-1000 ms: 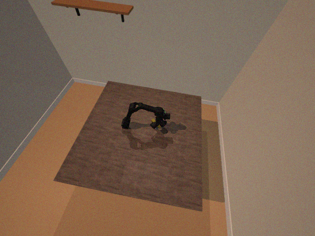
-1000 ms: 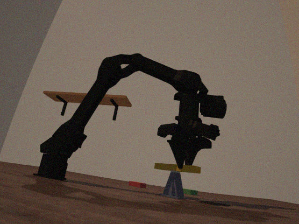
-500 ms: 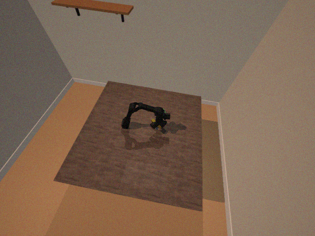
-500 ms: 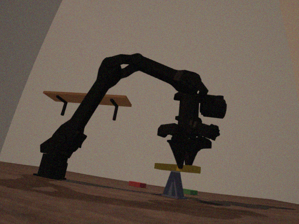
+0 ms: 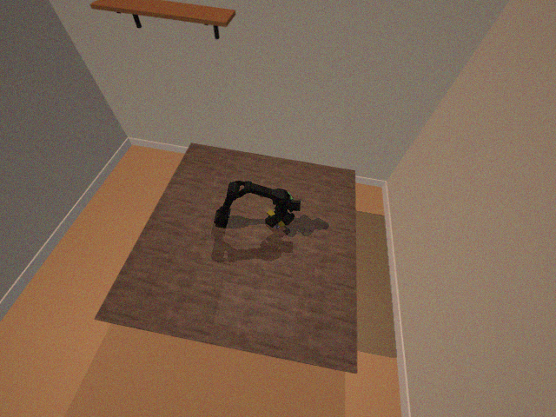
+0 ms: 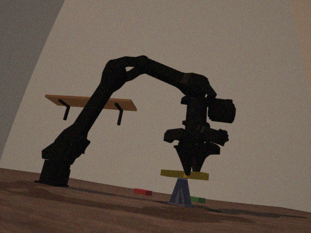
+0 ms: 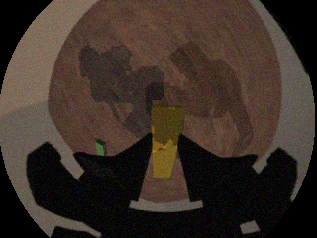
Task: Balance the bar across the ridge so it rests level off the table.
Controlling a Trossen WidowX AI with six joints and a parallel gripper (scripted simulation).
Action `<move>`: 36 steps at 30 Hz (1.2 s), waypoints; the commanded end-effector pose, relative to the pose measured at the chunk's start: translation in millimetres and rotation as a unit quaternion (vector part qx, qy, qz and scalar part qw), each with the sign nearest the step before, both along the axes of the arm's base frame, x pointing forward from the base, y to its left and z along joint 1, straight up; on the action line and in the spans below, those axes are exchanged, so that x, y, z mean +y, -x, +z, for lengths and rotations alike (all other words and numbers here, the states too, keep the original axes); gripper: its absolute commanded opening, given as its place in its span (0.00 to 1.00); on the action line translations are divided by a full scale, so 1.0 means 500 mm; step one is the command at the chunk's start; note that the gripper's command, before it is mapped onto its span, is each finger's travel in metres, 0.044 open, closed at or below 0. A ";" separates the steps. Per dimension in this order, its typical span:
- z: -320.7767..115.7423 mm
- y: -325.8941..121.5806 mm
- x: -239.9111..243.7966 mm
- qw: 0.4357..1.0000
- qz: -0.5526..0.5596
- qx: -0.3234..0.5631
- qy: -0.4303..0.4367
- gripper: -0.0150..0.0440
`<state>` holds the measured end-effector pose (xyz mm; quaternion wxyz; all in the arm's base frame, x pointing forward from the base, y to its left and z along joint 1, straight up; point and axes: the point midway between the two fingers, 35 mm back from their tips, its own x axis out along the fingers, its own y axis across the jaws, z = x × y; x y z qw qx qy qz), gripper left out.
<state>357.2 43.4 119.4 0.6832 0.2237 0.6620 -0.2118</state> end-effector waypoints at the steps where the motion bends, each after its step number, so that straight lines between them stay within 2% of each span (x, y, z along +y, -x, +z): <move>1: 0.000 0.000 0.000 1.000 0.000 0.000 0.000 0.25; 24: 0.000 0.000 0.000 1.000 0.000 0.000 0.000 0.25; 30: 0.000 0.000 0.000 1.000 0.000 0.000 0.000 0.52; 36: 0.000 0.000 0.000 1.000 0.000 0.000 0.000 0.54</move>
